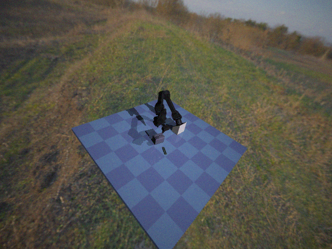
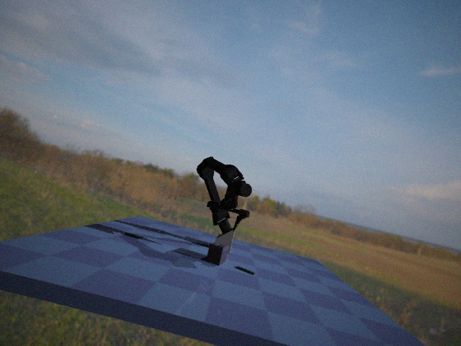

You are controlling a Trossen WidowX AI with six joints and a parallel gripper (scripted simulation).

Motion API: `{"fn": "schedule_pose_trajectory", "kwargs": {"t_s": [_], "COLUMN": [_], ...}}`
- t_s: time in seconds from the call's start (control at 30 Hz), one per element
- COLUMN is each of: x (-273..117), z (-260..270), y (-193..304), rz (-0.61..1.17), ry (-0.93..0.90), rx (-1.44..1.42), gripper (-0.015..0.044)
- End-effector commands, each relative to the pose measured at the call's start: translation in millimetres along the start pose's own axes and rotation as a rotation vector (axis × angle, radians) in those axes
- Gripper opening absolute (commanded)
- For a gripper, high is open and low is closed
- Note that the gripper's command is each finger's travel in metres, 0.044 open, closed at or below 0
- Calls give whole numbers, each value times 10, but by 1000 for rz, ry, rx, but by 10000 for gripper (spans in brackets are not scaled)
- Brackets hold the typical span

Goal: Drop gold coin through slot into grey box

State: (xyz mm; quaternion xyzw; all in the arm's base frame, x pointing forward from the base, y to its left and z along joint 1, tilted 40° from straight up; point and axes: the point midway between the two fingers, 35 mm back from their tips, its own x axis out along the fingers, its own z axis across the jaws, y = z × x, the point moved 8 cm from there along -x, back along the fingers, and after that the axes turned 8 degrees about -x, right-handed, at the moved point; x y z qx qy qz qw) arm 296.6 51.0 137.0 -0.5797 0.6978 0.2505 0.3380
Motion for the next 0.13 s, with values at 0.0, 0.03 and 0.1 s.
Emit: {"fn": "schedule_pose_trajectory", "kwargs": {"t_s": [0.0,0.03,0.1], "x": [-24,-24,-24], "z": [-15,-15,-15], "y": [0,0,0], "rz": [3,3,3], "ry": [-4,-4,-4], "rx": [10,10,10], "gripper": [440,440,440]}}
